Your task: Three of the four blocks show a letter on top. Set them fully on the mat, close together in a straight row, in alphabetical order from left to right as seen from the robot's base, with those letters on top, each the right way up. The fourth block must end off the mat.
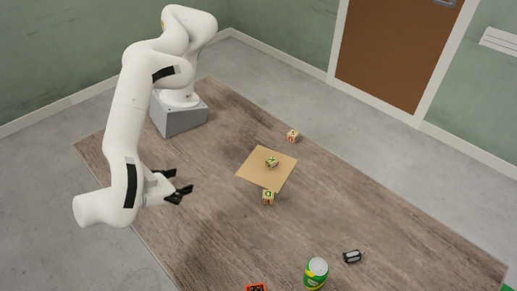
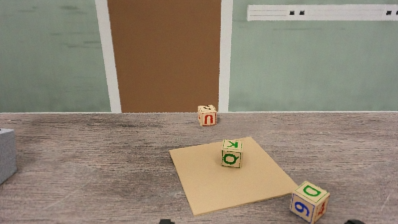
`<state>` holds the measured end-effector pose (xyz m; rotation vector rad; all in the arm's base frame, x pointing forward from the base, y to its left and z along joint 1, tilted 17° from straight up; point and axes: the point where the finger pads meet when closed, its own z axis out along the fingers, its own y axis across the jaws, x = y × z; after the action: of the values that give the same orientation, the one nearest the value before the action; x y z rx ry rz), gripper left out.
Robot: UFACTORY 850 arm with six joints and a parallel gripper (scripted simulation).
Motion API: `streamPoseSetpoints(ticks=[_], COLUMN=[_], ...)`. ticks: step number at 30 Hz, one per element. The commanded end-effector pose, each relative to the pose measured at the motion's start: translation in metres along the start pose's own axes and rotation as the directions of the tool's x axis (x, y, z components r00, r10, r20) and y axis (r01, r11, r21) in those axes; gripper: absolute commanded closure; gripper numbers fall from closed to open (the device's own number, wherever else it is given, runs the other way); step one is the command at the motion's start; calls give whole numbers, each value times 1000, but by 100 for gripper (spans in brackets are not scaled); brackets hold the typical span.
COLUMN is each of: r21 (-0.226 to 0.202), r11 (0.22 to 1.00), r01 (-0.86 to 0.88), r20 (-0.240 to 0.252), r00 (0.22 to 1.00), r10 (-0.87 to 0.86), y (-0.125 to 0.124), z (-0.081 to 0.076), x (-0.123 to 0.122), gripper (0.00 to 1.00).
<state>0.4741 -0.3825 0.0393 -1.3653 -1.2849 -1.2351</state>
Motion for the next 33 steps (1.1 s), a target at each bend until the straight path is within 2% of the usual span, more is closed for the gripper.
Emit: streamPoseSetpoints(ticks=[1, 18, 21, 23, 26, 28, 32, 33], r21=[0, 0, 6, 17, 43, 53, 71, 71], r11=[1000, 1000, 1000, 1000, 997, 996, 992, 992], r01=[2, 2, -6, -21, -58, -74, -107, -107], r20=[2, 2, 18, 51, 138, 179, 279, 279], r00=[1000, 1000, 1000, 998, 989, 982, 957, 957], r10=[-2, -2, 6, 20, 52, 63, 83, 83], y=[1, 1, 7, 21, 52, 65, 92, 92], z=[-1, -1, 6, 20, 58, 76, 122, 122], x=[1, 1, 2, 5, 13, 16, 26, 26], gripper=[0, 0, 0, 0, 0, 0, 0, 0])
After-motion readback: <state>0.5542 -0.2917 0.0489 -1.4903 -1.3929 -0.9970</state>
